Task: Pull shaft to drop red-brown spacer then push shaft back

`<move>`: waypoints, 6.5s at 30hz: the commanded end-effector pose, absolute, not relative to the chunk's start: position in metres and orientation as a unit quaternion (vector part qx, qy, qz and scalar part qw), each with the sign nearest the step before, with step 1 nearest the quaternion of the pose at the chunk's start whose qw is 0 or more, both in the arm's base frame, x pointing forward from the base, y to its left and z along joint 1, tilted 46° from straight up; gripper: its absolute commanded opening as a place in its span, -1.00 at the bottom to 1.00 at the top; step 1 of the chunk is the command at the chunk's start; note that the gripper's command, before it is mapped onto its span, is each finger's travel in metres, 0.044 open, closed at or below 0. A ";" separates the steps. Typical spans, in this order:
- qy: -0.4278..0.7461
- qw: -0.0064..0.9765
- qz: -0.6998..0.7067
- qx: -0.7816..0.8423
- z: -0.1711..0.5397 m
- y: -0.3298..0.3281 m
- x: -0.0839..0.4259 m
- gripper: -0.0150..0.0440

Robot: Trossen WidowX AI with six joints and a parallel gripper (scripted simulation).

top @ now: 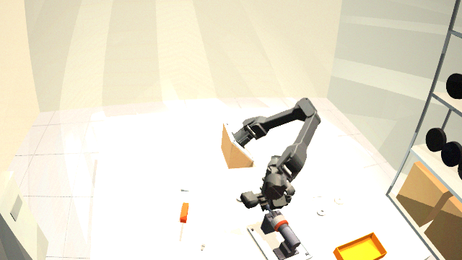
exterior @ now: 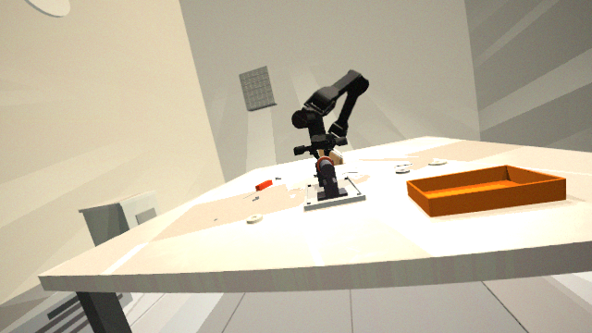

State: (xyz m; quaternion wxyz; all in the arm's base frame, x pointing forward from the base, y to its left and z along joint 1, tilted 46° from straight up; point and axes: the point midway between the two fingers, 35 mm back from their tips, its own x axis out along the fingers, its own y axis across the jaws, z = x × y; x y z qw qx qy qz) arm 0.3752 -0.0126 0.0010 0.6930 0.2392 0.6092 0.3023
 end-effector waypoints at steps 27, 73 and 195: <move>0.611 0.693 0.302 0.237 0.000 -0.013 0.370 -0.49; 0.611 0.692 0.302 0.237 -0.001 -0.013 0.365 -0.49; 0.611 0.692 0.302 0.237 -0.003 -0.014 0.352 -0.49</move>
